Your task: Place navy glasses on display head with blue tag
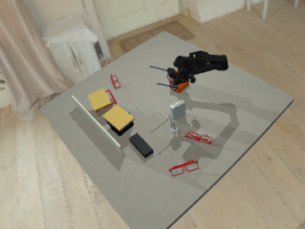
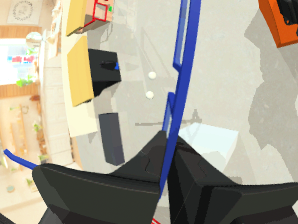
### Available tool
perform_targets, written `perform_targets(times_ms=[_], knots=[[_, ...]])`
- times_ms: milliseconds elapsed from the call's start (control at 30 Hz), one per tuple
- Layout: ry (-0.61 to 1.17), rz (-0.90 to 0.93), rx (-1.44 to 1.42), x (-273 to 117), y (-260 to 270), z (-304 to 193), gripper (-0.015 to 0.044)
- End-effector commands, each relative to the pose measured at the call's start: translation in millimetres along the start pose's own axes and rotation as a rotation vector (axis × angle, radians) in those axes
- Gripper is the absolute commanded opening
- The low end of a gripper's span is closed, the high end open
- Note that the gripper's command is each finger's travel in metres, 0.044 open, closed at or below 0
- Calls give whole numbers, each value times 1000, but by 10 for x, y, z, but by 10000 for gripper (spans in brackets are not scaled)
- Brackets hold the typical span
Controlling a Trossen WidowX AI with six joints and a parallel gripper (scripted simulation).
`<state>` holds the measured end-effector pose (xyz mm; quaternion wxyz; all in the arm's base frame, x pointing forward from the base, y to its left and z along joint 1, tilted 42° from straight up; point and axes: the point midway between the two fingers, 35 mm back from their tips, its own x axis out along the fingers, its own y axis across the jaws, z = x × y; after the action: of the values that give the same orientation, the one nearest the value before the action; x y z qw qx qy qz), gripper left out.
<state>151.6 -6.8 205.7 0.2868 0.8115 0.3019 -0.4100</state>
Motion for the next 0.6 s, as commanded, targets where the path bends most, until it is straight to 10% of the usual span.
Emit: perform_targets(times_ms=[0, 567], knots=[[4, -32, -43, 46, 107, -12, 0], [19, -211, -177, 403, 426, 90, 0]])
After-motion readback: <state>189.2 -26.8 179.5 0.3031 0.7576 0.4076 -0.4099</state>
